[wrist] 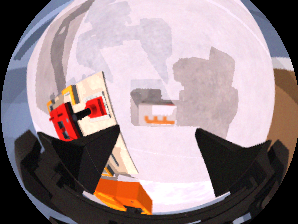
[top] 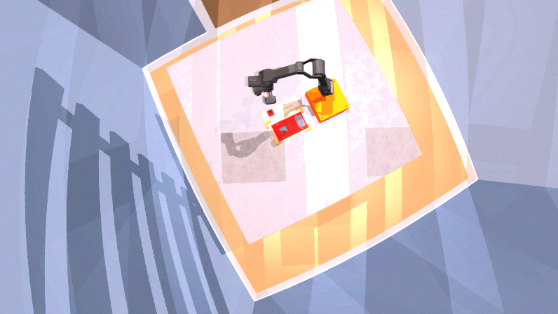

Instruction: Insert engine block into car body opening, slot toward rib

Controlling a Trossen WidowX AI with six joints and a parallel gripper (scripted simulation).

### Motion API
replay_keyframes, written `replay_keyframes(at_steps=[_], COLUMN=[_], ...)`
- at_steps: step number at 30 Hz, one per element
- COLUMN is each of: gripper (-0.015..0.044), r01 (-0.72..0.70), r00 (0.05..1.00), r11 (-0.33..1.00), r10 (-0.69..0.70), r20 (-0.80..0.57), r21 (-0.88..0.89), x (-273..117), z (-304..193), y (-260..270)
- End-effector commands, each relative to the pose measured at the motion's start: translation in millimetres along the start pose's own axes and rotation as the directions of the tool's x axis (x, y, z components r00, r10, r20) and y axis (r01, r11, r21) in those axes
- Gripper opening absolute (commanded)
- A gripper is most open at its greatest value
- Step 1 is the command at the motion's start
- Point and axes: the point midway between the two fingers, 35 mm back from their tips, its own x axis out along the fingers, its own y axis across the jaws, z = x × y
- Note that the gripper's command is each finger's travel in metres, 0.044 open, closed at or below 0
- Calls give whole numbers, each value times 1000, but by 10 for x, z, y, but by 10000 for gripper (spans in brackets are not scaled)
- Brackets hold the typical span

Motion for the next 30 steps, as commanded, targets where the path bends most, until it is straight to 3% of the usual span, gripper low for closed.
replay_keyframes(at_steps=[1,30], gripper=[440,440], r01=[8,8], r00=[999,999], r11=[1000,1000], r10=[-9,-8], r20=[-47,-46], r21=[-16,-16], x=[-102,290], z=[-23,98], y=[14,18])
